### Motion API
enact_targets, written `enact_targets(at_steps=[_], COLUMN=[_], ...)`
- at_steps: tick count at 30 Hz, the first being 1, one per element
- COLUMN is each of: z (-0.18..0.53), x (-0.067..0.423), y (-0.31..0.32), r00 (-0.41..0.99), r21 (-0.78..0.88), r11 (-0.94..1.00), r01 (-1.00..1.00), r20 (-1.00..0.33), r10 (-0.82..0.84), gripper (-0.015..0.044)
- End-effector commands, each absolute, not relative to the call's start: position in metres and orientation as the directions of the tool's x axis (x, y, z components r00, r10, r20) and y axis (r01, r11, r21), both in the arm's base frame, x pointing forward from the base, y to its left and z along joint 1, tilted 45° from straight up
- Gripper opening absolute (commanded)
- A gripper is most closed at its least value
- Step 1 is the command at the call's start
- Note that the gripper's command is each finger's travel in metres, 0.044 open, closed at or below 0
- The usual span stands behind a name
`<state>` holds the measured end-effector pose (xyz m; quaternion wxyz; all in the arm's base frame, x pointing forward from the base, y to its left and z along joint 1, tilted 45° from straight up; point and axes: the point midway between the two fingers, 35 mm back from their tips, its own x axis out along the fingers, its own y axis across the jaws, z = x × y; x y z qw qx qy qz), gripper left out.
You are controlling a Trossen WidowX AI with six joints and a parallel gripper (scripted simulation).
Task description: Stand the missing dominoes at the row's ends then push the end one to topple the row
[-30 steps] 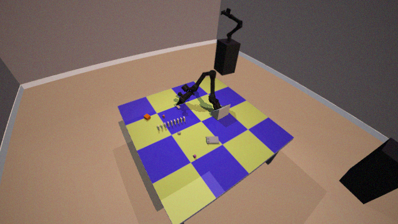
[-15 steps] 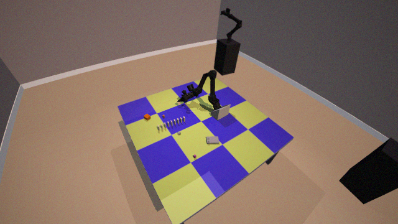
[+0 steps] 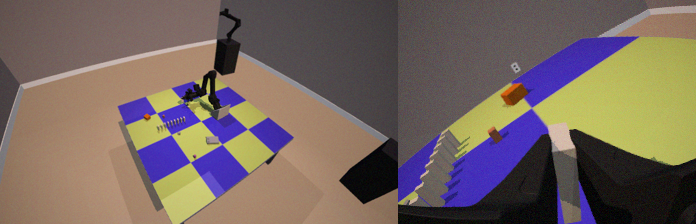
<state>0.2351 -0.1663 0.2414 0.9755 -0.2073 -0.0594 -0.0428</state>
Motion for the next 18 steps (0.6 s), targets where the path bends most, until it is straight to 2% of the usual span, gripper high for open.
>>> enact_targets(at_steps=[1,18], z=[0.239,0.218], x=[0.224,0.183], y=[-0.158,-0.118], r00=[0.989,0.99], r21=[-0.466,-0.733], r11=[0.88,0.68], r01=[0.093,0.023], r20=[0.147,0.111], r10=[-0.027,0.086], gripper=[0.0028,0.0028])
